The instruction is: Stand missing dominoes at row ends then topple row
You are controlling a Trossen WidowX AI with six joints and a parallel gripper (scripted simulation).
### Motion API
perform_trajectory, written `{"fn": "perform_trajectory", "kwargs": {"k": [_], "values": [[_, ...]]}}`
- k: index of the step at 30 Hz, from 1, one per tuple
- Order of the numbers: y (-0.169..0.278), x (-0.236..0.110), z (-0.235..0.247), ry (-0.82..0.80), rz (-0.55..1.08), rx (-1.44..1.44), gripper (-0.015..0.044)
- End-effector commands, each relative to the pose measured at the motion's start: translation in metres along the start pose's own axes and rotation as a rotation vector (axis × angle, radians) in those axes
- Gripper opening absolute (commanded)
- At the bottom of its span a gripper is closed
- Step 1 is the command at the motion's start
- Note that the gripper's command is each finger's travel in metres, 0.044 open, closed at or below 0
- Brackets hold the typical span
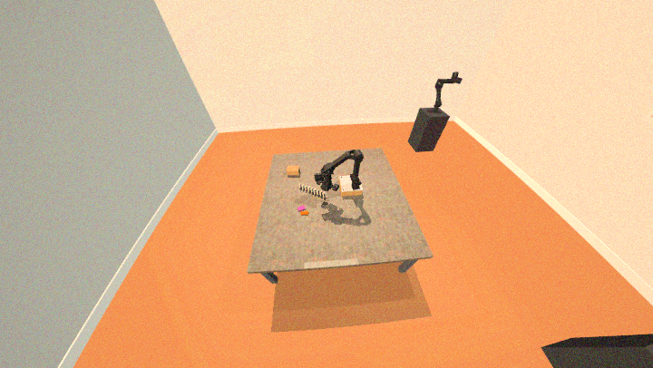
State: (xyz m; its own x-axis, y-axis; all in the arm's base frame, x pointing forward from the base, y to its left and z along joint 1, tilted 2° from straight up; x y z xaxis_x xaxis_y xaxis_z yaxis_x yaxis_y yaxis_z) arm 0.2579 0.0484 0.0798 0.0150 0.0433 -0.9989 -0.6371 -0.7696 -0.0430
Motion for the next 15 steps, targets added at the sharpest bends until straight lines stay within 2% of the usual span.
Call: {"fn": "perform_trajectory", "kwargs": {"k": [1, 12, 15], "values": [[0.0, 0.0, 0.0, 0.0, -0.003, -0.006, 0.0], [0.0, 0.0, 0.0, 0.0, -0.003, -0.006, 0.0], [-0.002, 0.024, -0.002, 0.0, -0.003, -0.006, 0.0]]}}
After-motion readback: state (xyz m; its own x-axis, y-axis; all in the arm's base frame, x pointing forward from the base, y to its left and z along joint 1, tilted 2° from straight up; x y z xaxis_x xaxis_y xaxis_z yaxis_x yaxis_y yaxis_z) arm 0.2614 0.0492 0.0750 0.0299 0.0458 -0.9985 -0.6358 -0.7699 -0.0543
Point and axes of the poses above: the point midway between the two fingers, 35 mm back from their tips, its own x axis out along the fingers, its own z axis across the jaws, y = z × x, the point moved 1 cm from there along -x, back along the fingers, and after that the axes turned 6 degrees about x, right-handed, at the moved point
